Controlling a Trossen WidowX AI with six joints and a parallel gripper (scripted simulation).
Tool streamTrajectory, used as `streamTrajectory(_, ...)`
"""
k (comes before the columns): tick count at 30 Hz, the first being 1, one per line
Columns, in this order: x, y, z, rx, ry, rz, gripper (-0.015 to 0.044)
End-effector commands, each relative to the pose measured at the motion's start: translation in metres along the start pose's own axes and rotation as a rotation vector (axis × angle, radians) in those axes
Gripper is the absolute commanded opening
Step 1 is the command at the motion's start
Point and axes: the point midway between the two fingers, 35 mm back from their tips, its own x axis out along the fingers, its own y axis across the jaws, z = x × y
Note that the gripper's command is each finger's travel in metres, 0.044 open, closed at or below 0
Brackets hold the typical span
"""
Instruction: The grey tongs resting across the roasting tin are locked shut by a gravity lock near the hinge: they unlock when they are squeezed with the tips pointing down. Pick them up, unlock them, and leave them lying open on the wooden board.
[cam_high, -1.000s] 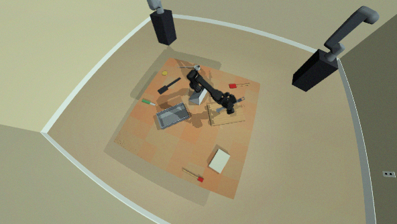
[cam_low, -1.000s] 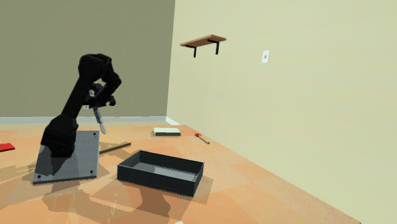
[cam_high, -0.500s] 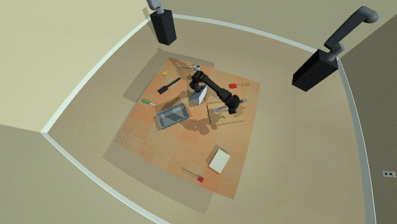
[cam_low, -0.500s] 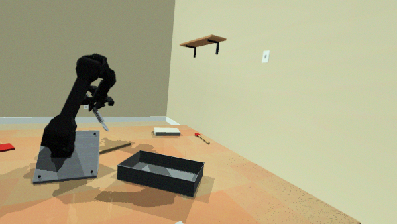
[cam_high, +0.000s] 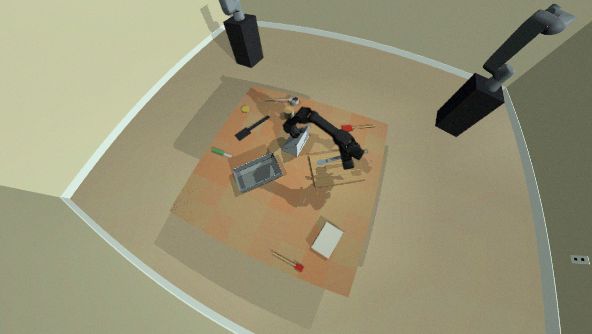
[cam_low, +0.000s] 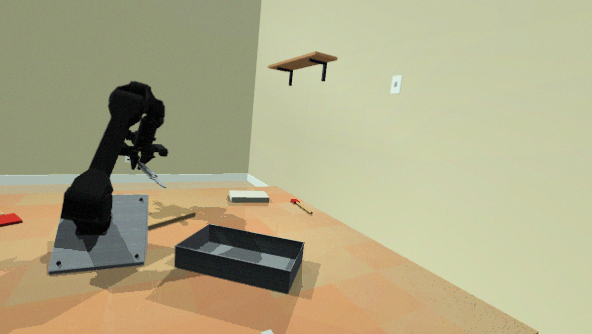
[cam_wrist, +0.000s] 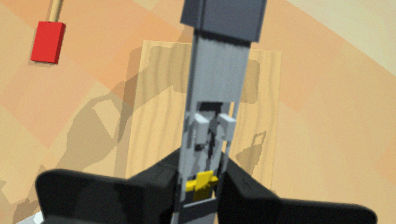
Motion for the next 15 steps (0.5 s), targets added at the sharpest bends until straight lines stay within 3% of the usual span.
streamTrajectory(1, -0.0010, 0.0004, 0.0003, -0.002, 0.065, -0.015, -0.0150)
streamTrajectory(15, -0.0012, 0.0065, -0.0046, -0.031, 0.309, -0.057, -0.0150)
